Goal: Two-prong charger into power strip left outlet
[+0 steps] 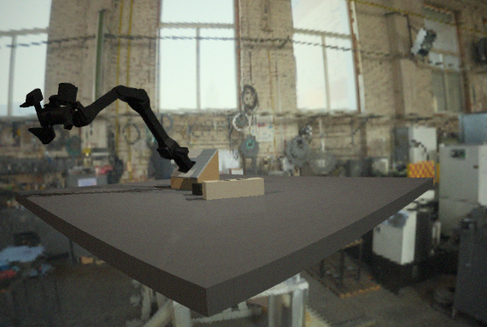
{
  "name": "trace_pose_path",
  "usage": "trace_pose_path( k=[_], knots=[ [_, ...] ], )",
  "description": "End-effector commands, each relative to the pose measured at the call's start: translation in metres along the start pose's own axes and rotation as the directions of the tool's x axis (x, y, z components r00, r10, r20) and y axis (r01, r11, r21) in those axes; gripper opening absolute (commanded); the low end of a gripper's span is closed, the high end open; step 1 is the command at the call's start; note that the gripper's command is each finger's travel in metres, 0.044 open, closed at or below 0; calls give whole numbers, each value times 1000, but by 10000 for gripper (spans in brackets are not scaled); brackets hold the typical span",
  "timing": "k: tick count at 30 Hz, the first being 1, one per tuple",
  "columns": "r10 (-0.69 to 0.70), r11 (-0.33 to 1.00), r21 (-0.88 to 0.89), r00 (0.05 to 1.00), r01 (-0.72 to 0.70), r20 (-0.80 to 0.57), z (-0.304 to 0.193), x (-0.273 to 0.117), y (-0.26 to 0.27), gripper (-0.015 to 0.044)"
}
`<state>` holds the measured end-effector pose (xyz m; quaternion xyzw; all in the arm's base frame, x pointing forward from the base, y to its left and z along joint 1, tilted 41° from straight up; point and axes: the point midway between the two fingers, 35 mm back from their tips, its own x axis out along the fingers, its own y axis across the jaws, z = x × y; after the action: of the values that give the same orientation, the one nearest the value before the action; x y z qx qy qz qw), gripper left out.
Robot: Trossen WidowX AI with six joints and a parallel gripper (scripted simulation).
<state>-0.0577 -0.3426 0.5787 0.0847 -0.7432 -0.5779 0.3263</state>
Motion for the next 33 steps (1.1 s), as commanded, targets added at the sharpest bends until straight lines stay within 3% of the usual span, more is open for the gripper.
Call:
trace_pose_path(
  k=[1, 18, 33],
  knots=[
    [-27, 998, -66, 997, 22, -79, -20, -14, -10, 440],
    [-146, 951, -309, 918, 27, -369, -89, -87, -46, 440],
    [-252, 868, -488, 763, -94, -595, -132, -173, -76, 440]
  ],
)
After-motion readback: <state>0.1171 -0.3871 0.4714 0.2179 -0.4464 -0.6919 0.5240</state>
